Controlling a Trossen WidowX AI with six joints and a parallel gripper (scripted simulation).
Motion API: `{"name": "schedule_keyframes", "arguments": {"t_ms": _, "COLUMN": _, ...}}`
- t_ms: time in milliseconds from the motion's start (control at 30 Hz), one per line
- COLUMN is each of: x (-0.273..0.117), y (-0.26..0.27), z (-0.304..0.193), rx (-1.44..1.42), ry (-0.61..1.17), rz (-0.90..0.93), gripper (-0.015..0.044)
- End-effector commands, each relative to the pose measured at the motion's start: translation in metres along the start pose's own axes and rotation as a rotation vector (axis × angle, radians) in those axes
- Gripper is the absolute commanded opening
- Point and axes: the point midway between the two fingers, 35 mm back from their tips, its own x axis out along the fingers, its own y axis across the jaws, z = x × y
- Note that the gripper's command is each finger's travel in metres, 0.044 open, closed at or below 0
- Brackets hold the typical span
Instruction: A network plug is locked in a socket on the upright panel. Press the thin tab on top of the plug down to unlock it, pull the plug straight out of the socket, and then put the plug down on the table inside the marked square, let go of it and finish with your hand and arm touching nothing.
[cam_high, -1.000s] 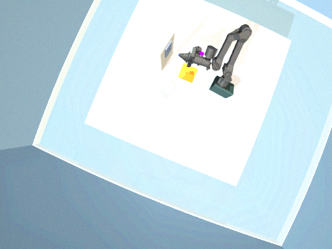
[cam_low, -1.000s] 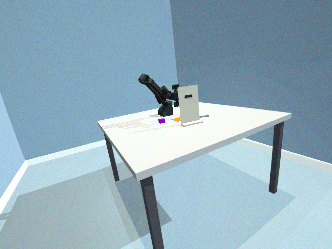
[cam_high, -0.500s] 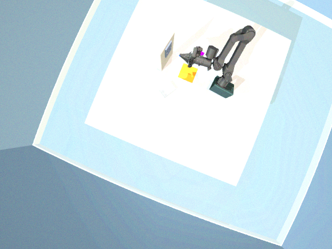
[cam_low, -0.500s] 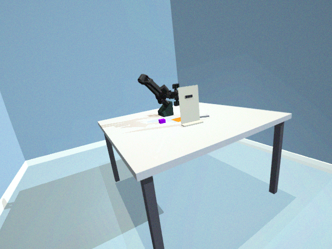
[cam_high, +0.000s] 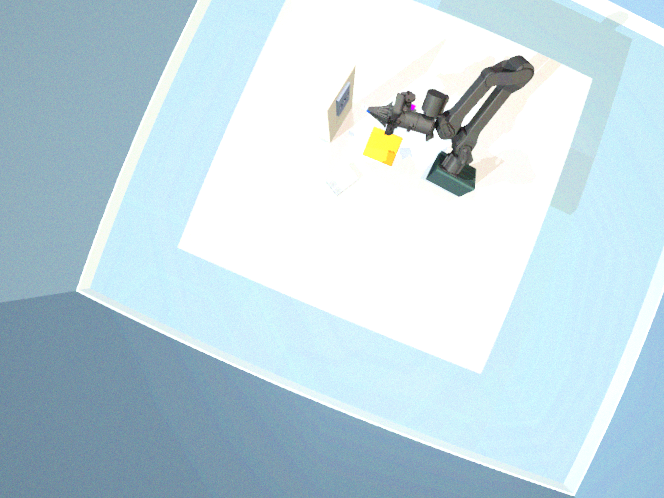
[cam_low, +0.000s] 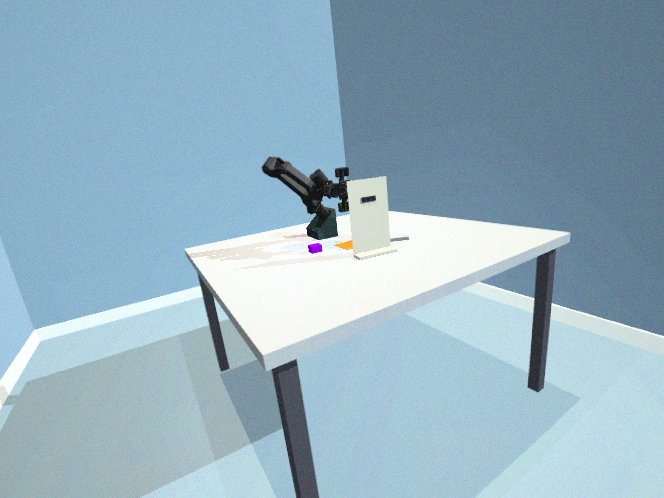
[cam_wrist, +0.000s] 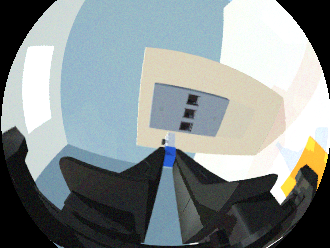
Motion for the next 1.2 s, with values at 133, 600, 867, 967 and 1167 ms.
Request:
{"name": "schedule_keyframes", "arguments": {"t_ms": 133, "x": -0.004, "y": 0.017, "z": 0.000, "rx": 0.007, "ry": -0.008, "rz": 0.008, "gripper": 0.0000}}
{"name": "schedule_keyframes", "arguments": {"t_ms": 600, "x": -0.005, "y": -0.002, "z": -0.012, "rx": 0.059, "ry": 0.013, "rz": -0.142, "gripper": 0.0000}}
{"name": "schedule_keyframes", "arguments": {"t_ms": 867, "x": -0.009, "y": -0.041, "z": -0.023, "rx": 0.115, "ry": 0.012, "rz": -0.356, "gripper": 0.0000}}
{"name": "schedule_keyframes", "arguments": {"t_ms": 967, "x": -0.012, "y": -0.056, "z": -0.026, "rx": 0.130, "ry": 0.004, "rz": -0.434, "gripper": 0.0000}}
{"name": "schedule_keyframes", "arguments": {"t_ms": 1167, "x": -0.022, "y": -0.082, "z": -0.029, "rx": 0.149, "ry": -0.027, "rz": -0.584, "gripper": 0.0000}}
